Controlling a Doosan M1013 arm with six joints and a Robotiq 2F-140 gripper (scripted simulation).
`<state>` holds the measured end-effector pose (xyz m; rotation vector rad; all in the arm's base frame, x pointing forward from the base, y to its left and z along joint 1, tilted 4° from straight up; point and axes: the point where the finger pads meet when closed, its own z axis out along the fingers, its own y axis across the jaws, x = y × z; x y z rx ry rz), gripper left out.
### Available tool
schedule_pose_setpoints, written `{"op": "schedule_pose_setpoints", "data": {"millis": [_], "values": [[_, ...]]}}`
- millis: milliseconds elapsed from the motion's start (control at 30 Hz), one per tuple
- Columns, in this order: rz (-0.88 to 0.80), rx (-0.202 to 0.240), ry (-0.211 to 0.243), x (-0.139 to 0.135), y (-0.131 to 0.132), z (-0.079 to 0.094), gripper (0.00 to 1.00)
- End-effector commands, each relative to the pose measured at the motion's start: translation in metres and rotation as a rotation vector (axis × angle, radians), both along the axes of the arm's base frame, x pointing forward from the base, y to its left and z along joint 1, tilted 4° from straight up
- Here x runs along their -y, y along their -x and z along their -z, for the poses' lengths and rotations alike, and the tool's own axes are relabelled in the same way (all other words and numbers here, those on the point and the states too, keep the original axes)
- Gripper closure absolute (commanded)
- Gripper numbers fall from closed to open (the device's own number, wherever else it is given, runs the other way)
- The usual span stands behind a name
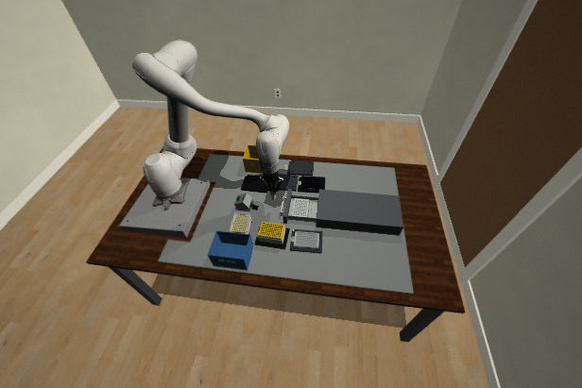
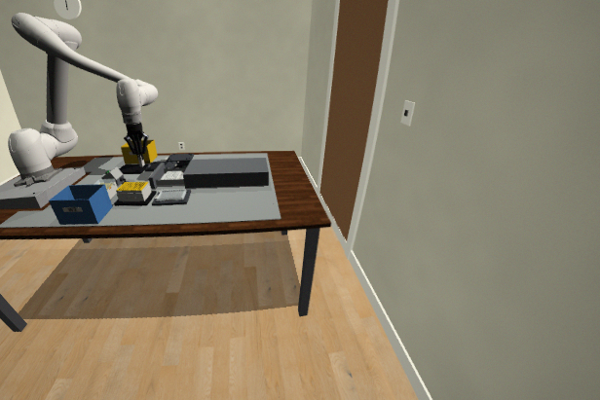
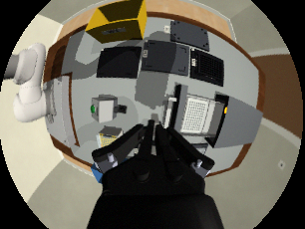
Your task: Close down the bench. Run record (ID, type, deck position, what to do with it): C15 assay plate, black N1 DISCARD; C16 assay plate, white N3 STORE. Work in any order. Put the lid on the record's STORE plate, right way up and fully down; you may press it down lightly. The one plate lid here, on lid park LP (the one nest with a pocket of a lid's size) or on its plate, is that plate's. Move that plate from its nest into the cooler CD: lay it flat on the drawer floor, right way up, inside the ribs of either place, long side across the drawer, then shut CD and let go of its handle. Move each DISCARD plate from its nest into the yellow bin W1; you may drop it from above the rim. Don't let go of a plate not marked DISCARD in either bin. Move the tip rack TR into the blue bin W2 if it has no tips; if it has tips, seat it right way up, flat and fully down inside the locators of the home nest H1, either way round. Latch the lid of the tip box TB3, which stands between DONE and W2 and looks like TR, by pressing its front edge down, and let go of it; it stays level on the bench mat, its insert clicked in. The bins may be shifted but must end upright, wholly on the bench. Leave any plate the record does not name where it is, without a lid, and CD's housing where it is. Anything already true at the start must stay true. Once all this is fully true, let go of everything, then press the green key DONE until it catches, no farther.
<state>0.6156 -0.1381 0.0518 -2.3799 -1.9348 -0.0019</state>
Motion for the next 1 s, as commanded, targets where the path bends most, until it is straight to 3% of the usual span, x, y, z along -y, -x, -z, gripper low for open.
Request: {"op": "schedule_pose_setpoints", "data": {"millis": [0,300,967], "values": [[0.0,0.0,0.0,0.0,0.0,0.0,1.0],[0.0,0.0,0.0,0.0,0.0,0.0,1.0],[0.0,0.0,0.0,-0.001,0.001,0.024,1.0]]}}
